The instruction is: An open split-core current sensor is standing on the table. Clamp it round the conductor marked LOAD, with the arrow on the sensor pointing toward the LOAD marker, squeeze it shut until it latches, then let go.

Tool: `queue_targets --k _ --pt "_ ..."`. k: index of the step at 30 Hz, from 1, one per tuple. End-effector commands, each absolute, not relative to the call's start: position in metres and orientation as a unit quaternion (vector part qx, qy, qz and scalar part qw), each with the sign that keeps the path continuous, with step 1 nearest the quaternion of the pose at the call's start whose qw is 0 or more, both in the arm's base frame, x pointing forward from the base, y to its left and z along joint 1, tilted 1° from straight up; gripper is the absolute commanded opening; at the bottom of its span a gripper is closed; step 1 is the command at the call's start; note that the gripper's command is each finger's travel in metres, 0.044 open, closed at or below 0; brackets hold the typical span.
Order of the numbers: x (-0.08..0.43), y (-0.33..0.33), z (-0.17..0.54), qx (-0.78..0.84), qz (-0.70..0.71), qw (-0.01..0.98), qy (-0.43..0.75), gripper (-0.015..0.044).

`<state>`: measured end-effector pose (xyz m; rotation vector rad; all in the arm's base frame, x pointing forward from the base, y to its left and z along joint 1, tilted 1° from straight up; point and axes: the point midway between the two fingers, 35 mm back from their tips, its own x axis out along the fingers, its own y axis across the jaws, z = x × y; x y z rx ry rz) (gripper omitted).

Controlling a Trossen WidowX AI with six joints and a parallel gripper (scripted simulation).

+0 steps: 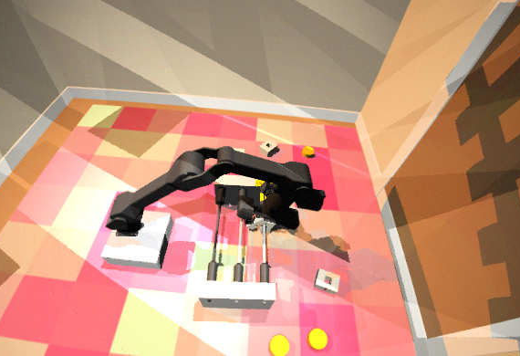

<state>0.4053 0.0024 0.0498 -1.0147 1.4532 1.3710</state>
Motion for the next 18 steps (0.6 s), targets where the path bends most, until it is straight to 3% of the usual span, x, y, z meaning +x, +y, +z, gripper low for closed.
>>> queue_targets --k 1,18 --pt "0.4051 0.0024 0.05 -0.407 0.551 0.435 0.584 0.0" --pt "0.4073 0.0026 0.0598 -0.467 0.502 0.493 0.536 0.0"
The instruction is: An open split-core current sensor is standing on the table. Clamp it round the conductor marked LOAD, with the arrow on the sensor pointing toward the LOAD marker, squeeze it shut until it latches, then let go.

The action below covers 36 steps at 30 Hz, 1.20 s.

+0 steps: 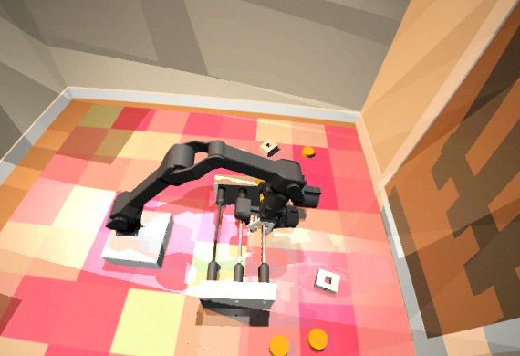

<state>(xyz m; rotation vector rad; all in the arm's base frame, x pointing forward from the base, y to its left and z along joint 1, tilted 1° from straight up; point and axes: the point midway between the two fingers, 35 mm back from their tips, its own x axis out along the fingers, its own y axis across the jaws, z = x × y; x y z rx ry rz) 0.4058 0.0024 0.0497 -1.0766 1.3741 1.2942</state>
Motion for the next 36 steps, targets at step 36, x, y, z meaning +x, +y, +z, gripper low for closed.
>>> queue_targets --k 36 --pt "0.4051 0.0026 0.0656 -0.497 0.473 0.522 0.506 0.0"
